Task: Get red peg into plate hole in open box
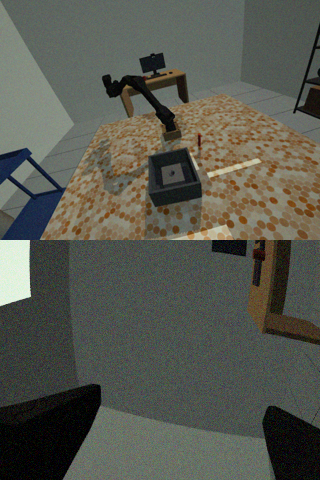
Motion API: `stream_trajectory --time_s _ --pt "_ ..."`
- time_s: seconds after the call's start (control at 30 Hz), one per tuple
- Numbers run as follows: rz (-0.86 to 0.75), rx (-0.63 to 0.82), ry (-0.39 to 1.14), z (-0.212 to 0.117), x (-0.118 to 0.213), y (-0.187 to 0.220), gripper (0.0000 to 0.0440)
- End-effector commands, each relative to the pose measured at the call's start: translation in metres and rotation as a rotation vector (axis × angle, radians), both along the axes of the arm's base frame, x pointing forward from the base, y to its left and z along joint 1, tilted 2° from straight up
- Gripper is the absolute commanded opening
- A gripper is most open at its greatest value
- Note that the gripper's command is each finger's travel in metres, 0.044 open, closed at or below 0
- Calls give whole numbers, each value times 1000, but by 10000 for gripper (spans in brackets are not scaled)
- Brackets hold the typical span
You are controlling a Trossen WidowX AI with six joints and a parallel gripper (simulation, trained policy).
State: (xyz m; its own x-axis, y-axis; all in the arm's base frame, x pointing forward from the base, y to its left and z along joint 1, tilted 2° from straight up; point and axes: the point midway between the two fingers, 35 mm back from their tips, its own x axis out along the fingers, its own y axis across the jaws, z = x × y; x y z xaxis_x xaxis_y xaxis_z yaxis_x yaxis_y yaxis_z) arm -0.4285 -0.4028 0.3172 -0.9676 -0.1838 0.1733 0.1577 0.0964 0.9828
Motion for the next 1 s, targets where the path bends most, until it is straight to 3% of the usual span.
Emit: stream_trajectory --time_s 0.0,0.1,0.53,0.97 --pt "10 24 -4 -3 4 -5 414" --pt "59 110 -22 -16 25 -26 440" --pt "349 457 -80 -65 182 -121 440" --pt "641 802 -22 -97 354 -150 440"
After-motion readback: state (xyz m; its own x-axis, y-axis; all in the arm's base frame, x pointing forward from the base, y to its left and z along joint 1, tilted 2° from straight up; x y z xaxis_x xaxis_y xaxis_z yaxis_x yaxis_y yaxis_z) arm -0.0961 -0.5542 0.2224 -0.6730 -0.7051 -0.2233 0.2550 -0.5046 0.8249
